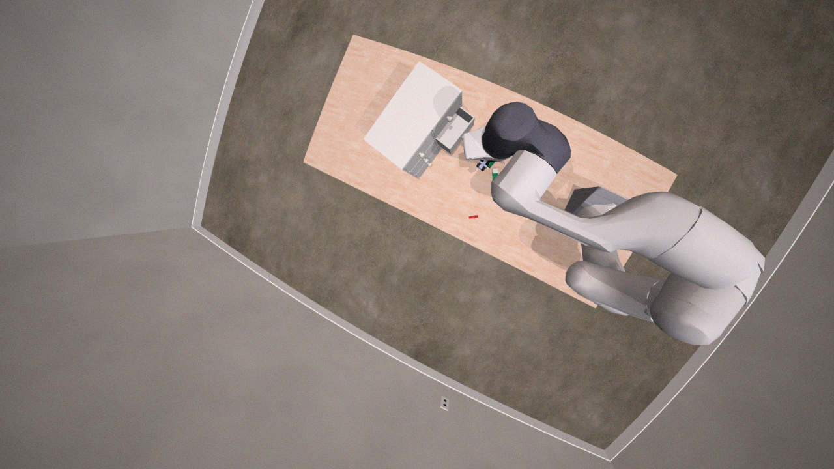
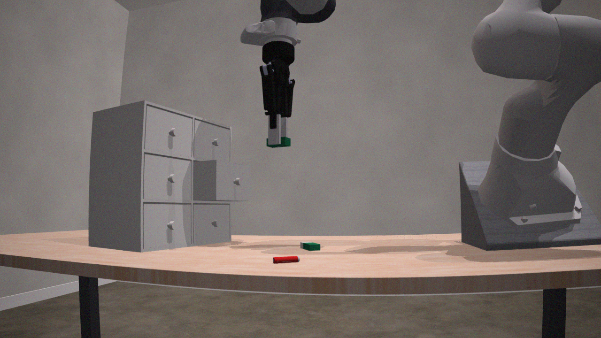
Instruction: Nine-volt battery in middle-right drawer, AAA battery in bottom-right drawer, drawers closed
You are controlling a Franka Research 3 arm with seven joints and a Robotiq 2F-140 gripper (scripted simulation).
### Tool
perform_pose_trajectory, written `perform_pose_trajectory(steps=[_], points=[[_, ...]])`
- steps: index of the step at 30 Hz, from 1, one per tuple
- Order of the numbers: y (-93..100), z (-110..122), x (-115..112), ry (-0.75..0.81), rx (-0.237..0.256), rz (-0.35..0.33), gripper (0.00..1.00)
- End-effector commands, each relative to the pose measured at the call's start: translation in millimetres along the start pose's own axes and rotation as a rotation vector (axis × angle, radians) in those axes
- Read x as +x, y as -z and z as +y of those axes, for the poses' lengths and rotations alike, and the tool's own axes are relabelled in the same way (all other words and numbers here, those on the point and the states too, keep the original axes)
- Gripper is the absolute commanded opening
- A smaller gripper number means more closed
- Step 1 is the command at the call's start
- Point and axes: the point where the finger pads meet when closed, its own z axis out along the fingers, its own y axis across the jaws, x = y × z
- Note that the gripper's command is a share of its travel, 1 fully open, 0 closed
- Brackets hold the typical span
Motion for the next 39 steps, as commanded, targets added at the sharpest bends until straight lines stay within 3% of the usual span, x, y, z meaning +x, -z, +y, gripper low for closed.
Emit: perform_pose_trajectory(steps=[1,10,20,26,33,35,39], points=[[1.6,-0.5,-1.9,0.005,0.003,-0.006,0.14],[1.4,-0.4,-2.0,0.005,0.003,0.007,0.14],[0.7,-0.4,-3.1,0.005,0.003,0.065,0.14],[-0.5,-0.4,-4.8,0.004,0.003,0.151,0.14],[-2.5,-0.4,-7.8,0.004,0.003,0.304,0.14],[-2.5,-0.4,-7.8,0.004,0.003,0.304,0.14],[-3.9,-0.3,-9.9,0.004,0.003,0.417,0.14]])
